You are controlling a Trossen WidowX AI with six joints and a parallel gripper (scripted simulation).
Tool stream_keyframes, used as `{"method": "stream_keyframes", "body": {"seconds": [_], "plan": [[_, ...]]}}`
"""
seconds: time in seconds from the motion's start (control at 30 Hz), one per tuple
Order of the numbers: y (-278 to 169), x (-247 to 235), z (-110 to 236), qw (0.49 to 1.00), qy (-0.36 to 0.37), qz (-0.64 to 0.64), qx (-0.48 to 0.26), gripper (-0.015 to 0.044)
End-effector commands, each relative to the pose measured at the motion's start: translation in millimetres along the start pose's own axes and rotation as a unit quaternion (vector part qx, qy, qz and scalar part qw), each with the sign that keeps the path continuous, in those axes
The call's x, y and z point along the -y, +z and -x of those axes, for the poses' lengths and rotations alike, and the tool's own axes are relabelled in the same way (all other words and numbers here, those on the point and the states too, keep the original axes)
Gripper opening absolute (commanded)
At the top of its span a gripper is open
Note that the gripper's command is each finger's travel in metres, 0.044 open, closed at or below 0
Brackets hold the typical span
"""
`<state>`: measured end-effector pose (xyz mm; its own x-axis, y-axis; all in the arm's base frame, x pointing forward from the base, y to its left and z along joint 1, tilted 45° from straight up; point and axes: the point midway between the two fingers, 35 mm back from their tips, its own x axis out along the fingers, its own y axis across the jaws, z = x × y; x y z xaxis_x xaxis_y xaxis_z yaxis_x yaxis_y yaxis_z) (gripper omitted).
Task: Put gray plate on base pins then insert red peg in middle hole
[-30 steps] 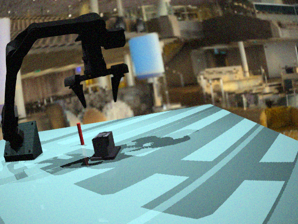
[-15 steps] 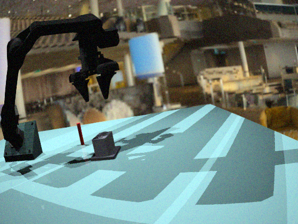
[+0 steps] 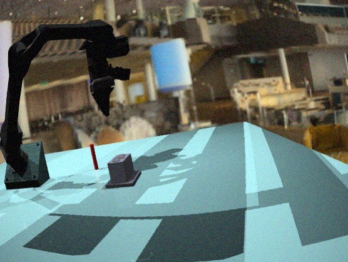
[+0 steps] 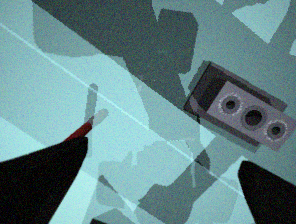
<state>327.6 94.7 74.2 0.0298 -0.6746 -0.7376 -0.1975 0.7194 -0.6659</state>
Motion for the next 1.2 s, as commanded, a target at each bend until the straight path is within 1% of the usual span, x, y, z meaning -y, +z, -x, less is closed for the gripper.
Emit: {"method": "stream_keyframes", "body": {"seconds": [0.0, 0.27, 0.57, 1.17], "plan": [[-30.9, -61.7, -14.3, 0.942, -0.01, -0.335, -0.021, 0.044], [-43.8, -85.5, -16.5, 0.874, -0.017, -0.485, -0.019, 0.044], [-58.7, -107.0, -19.3, 0.771, -0.024, -0.636, -0.014, 0.044], [-58.9, -103.1, -19.3, 0.769, -0.024, -0.639, -0.014, 0.044]]}}
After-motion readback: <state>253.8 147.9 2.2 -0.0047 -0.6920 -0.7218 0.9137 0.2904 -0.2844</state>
